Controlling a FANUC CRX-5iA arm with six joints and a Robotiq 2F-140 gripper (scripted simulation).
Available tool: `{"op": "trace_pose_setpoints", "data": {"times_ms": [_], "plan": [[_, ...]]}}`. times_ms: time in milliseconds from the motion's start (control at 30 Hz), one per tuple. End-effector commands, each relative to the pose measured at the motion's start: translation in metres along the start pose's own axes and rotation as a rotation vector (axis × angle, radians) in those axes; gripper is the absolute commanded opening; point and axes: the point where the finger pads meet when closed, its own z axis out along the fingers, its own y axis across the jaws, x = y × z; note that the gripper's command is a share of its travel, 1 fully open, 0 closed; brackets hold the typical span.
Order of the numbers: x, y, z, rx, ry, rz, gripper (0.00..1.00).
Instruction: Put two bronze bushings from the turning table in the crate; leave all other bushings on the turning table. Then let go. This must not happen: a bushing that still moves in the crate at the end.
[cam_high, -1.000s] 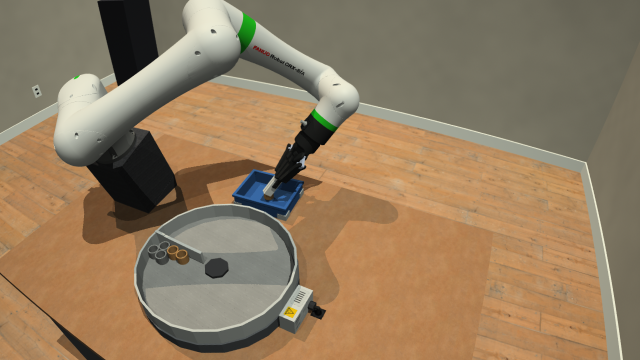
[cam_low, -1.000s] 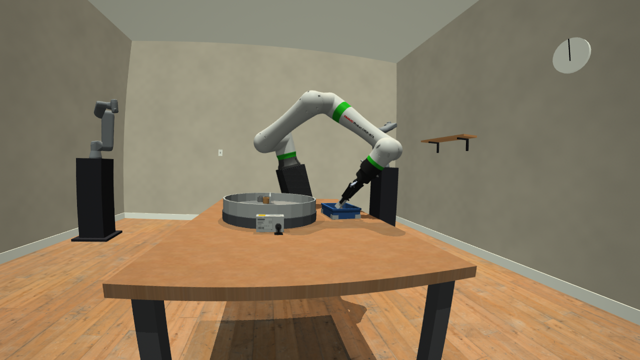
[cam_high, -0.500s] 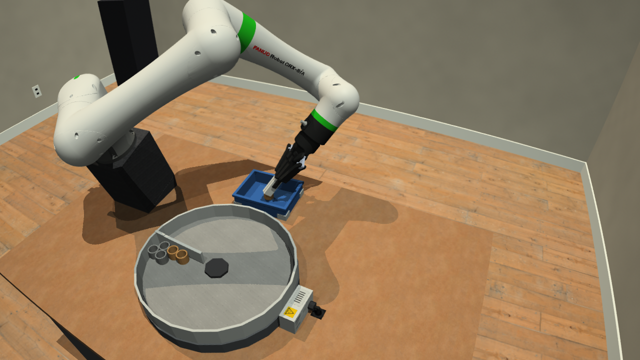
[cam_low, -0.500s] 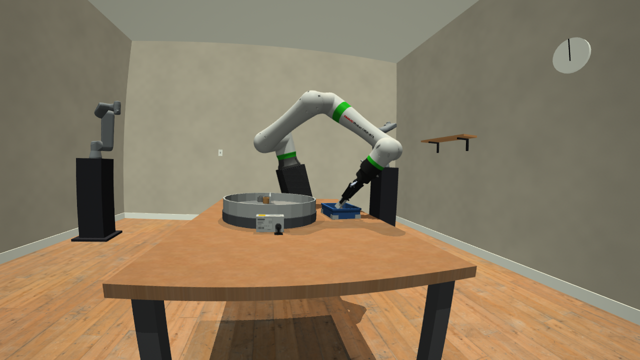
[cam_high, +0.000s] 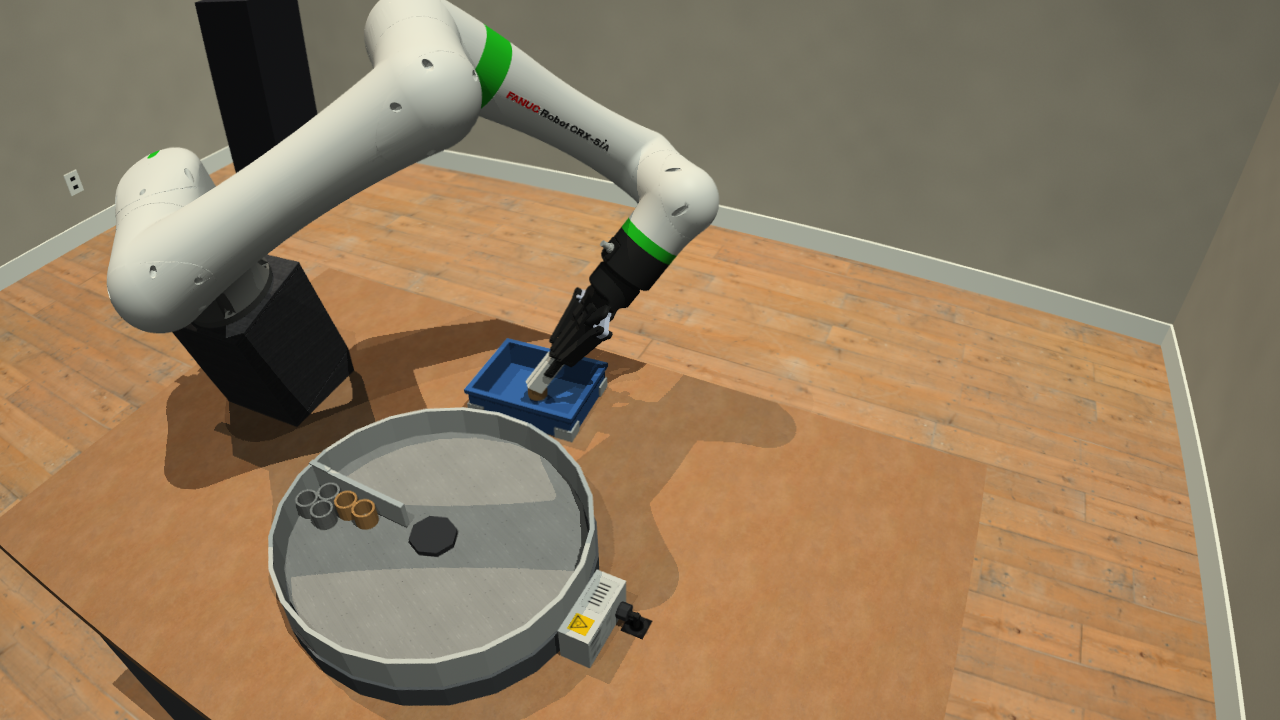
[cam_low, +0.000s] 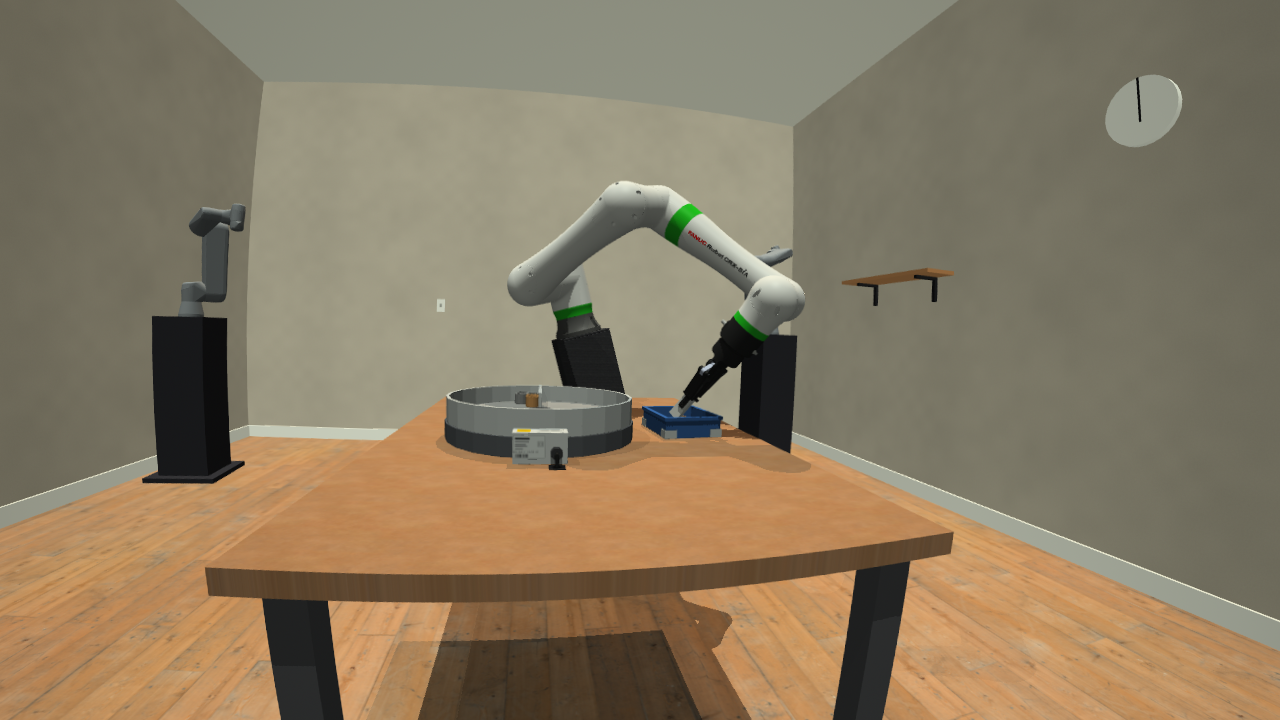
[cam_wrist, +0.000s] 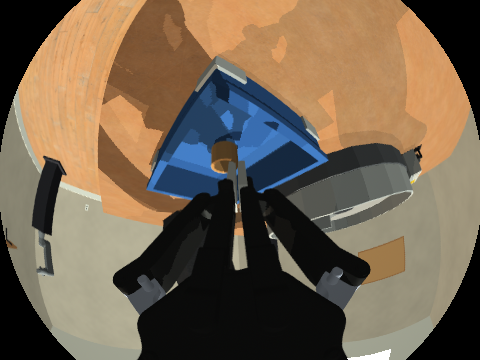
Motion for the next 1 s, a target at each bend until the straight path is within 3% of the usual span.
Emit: {"op": "trace_pose_setpoints", "data": {"times_ms": [0,967], "plan": [[0.0006,0.0000,0.0004,0.000,0.000,0.000,0.00],[0.0033,0.0000,0.0036,0.000,0.000,0.000,0.00]]}}
